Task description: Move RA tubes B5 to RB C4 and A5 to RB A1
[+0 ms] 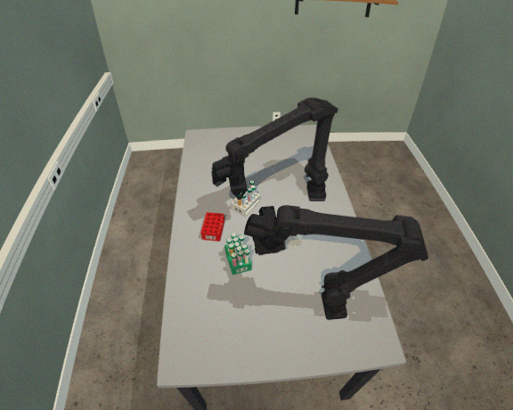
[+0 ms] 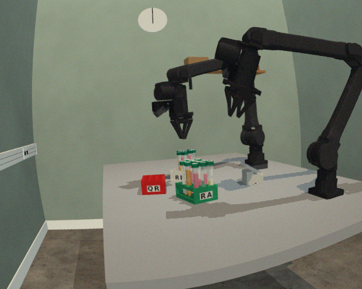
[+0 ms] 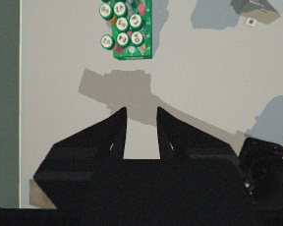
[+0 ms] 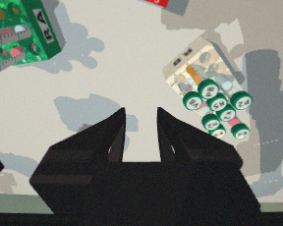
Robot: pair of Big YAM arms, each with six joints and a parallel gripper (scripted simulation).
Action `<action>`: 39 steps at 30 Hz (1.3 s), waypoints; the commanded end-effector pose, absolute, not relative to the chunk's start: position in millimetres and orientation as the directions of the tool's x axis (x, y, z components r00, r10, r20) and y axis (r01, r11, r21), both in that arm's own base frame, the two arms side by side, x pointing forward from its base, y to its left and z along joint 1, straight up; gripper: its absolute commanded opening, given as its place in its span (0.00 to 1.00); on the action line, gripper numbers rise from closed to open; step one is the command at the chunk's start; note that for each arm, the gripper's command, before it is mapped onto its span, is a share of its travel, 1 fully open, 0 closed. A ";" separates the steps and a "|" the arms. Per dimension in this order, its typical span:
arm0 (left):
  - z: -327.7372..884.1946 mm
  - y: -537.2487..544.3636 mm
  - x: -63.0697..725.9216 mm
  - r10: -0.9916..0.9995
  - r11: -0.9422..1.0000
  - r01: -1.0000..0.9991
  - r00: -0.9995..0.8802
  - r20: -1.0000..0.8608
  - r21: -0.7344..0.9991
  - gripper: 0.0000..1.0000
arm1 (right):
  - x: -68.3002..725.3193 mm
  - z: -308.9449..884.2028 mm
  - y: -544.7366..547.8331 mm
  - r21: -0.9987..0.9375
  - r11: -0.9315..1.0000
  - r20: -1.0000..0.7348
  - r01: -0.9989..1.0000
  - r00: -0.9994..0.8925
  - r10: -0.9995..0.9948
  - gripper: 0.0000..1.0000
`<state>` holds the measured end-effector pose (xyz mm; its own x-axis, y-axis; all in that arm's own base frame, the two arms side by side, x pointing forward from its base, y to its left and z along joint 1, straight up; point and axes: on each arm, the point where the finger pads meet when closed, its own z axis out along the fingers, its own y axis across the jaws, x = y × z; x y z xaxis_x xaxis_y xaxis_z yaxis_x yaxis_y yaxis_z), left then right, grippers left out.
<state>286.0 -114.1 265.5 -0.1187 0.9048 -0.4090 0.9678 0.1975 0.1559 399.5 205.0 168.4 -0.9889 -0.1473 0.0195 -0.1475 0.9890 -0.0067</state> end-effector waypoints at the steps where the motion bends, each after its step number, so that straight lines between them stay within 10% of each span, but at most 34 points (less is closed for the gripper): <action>1: 281.3 -115.5 292.8 0.902 0.199 0.961 -0.103 -0.420 0.190 0.30 | 394.2 189.0 182.6 0.006 0.988 -0.021 -0.155 -0.988 -0.155 0.30; 39: 281.3 -115.5 292.8 0.902 0.199 0.961 -0.103 -0.420 0.190 0.30 | 340.0 186.1 76.0 0.002 0.984 -0.036 -0.177 -0.984 -0.177 0.30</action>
